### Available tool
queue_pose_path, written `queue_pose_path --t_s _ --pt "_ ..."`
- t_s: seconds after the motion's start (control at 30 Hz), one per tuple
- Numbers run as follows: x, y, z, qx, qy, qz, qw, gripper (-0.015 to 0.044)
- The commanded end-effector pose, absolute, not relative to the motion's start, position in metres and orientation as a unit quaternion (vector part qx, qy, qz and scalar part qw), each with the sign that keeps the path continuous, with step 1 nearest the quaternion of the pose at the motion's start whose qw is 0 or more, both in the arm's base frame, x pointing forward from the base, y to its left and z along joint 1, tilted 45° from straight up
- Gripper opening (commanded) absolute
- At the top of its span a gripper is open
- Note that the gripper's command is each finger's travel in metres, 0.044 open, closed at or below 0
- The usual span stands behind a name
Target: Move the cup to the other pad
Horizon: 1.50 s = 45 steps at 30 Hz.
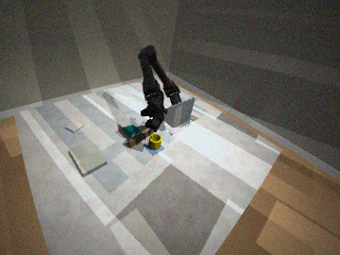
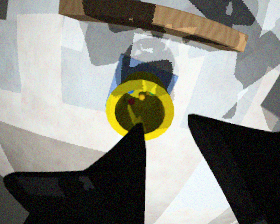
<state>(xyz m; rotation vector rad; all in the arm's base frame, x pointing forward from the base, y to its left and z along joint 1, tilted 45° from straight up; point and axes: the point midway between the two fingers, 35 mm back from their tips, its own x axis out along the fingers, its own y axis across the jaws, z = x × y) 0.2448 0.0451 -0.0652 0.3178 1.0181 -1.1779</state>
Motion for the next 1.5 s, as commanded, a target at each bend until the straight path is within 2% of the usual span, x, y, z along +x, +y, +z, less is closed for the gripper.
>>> queue_pose_path --t_s 0.0,1.47 --pt "0.234 0.042 -0.076 0.108 0.431 -0.567 0.694 0.0166" --pt "0.235 0.0 -0.121 0.107 0.429 -0.568 0.694 0.0166"
